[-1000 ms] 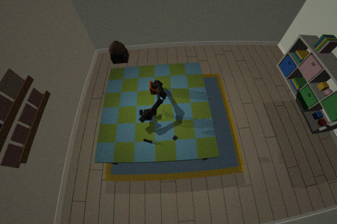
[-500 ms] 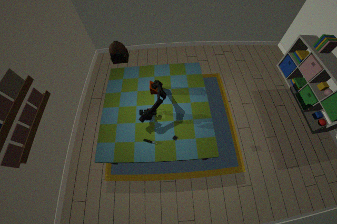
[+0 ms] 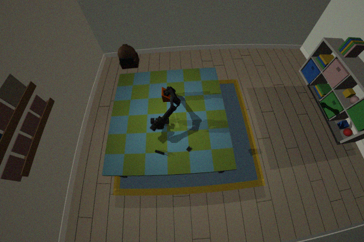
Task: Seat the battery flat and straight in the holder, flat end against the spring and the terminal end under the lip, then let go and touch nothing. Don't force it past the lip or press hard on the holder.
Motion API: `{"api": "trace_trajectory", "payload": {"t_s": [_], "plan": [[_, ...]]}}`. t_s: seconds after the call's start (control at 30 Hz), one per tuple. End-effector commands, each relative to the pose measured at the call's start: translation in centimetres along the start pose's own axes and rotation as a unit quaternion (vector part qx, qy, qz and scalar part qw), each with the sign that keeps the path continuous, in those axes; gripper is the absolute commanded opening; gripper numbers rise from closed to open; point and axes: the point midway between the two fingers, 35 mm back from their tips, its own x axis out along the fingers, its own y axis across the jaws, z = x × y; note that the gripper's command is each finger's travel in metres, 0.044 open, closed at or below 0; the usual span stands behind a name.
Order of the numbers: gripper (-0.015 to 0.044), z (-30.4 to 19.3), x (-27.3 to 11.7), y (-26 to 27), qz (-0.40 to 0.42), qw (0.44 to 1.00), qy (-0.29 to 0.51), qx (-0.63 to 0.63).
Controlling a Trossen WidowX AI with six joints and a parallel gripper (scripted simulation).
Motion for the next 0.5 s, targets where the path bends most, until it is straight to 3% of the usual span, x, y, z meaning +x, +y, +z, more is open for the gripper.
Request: {"api": "trace_trajectory", "payload": {"t_s": [0.0, 0.47], "plan": [[0.0066, 0.50, -0.05, -0.16, -0.004, 1.000, -0.022, -0.003], [0.0066, 0.46, 0.21, -0.25, -0.005, 0.999, -0.054, -0.001]]}}
